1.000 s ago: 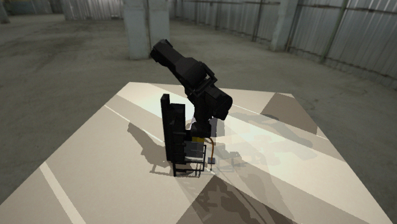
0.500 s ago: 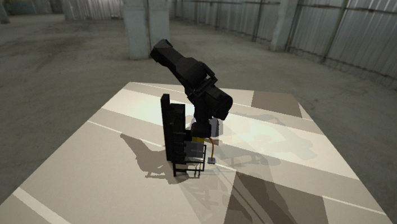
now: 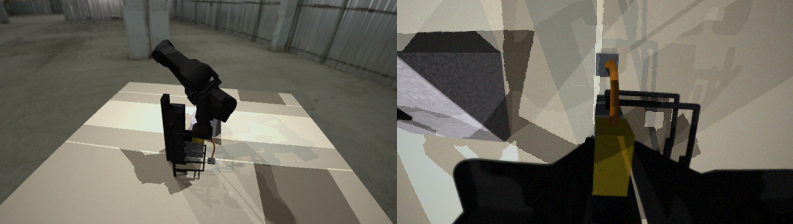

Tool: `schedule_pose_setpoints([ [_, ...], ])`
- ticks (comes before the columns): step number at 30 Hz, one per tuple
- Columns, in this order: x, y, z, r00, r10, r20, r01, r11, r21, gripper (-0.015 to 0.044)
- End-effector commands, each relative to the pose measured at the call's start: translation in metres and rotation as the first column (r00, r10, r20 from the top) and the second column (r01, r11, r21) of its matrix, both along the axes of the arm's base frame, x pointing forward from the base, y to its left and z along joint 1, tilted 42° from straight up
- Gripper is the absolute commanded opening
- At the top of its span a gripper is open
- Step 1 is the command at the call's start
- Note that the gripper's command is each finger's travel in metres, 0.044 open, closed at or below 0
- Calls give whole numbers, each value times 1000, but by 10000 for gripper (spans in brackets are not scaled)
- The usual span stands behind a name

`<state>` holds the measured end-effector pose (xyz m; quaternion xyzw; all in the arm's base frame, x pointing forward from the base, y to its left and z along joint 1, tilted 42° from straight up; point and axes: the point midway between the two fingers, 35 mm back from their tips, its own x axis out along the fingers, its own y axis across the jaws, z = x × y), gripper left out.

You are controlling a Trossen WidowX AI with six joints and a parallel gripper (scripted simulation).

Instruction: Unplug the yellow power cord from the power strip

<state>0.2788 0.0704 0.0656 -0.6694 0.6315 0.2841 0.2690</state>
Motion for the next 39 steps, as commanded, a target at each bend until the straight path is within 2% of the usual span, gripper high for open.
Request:
schedule_pose_setpoints([
  [1,-2,25,-14,1000,15,-4,-15,998,57,0],
  [19,-6,50,-29,1000,17,-4,-17,998,57,0],
  [31,-5,39,-27,1000,18,-4,-17,998,54,315],
  [35,-5,59,-37,1000,18,-4,-18,998,57,420],
  [36,-5,67,-42,1000,18,-4,-18,998,58,440],
  [39,-9,91,-56,1000,18,-4,-18,998,58,440],
])
